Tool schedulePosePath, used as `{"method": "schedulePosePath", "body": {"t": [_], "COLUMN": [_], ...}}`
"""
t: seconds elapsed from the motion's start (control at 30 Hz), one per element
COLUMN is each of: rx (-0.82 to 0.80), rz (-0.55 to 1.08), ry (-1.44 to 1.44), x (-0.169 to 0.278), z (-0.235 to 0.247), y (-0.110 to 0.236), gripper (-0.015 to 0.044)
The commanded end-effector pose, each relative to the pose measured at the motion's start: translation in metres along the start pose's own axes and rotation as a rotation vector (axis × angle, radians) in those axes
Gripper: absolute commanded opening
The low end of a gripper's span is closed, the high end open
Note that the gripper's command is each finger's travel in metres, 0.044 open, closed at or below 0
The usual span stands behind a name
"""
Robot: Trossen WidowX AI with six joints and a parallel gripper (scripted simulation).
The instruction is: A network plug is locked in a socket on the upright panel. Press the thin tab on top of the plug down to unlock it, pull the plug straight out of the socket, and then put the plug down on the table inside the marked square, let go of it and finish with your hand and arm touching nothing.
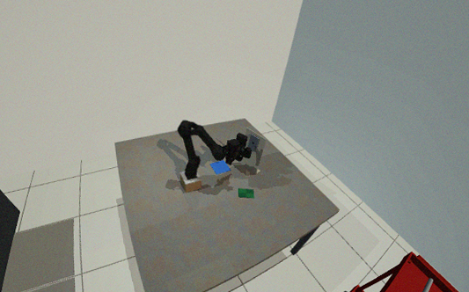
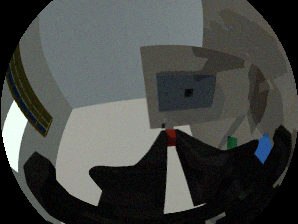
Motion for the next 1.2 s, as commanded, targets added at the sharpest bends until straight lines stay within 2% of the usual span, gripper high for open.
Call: {"method": "schedulePosePath", "body": {"t": [0.0,0.6,1.17], "rx": [0.017,0.177,0.398], "rz": [-0.013,-0.077,-0.137], "ry": [-0.040,-0.211,-0.290], "x": [0.005,0.035,0.075], "z": [-0.004,-0.044,-0.089], "y": [-0.007,-0.041,-0.055], "gripper": [0.0000,0.0000,0.0000]}}
Point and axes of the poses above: the point midway between the two fingers, 35 mm back from their tips, its own y axis back along the fingers, its own z axis across the jaws, x = y × z, the point moved 3 cm from there along y, back along the fingers, and after that the axes turned 1 degree about -y, right-handed, at the moved point
